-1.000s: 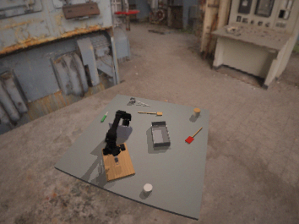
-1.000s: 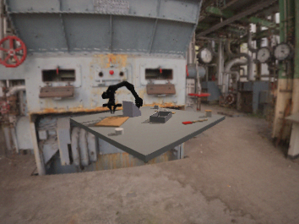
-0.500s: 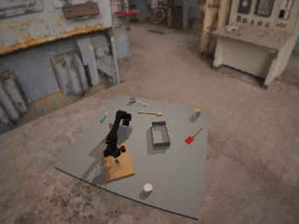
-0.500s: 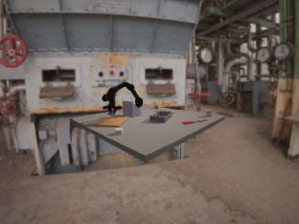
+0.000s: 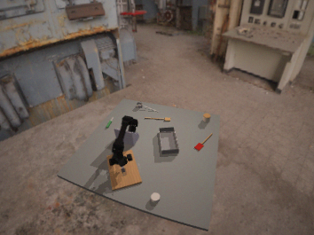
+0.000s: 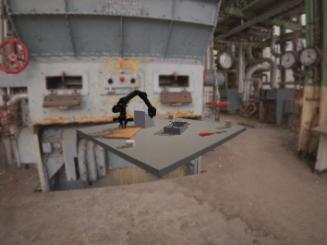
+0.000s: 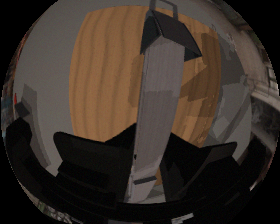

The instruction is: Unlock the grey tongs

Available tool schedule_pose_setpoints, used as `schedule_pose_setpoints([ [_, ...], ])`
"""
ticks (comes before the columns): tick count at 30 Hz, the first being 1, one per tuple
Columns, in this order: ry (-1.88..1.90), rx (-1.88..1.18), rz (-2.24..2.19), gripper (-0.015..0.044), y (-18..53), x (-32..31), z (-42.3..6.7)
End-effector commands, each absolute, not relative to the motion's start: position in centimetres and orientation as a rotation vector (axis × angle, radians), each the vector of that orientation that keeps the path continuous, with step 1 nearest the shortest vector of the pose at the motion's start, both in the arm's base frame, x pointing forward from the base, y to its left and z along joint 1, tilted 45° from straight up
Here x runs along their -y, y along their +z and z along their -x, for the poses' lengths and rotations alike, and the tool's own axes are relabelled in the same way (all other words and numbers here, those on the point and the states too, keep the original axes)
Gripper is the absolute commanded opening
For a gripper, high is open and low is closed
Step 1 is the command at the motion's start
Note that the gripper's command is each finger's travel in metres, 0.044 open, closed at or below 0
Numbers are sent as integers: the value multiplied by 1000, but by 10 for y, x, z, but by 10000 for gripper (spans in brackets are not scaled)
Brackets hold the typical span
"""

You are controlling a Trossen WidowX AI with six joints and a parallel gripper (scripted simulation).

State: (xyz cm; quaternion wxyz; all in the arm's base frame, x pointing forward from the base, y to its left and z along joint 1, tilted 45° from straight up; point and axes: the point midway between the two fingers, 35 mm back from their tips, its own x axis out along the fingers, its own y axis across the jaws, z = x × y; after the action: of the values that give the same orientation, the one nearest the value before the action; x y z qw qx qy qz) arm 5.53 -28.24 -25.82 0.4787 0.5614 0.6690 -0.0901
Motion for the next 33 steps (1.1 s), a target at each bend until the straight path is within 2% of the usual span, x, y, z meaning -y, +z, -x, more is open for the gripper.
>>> schedule_pose_setpoints([
  [1,-220,-1633,-1371,-71,-258,282,-55],
  [20,-220,-1633,-1371,427,-258,282,-55],
  [26,-219,-1633,-1370,440,-252,285,-61],
  [33,-207,-1636,-1372,440,-183,294,-131],
])
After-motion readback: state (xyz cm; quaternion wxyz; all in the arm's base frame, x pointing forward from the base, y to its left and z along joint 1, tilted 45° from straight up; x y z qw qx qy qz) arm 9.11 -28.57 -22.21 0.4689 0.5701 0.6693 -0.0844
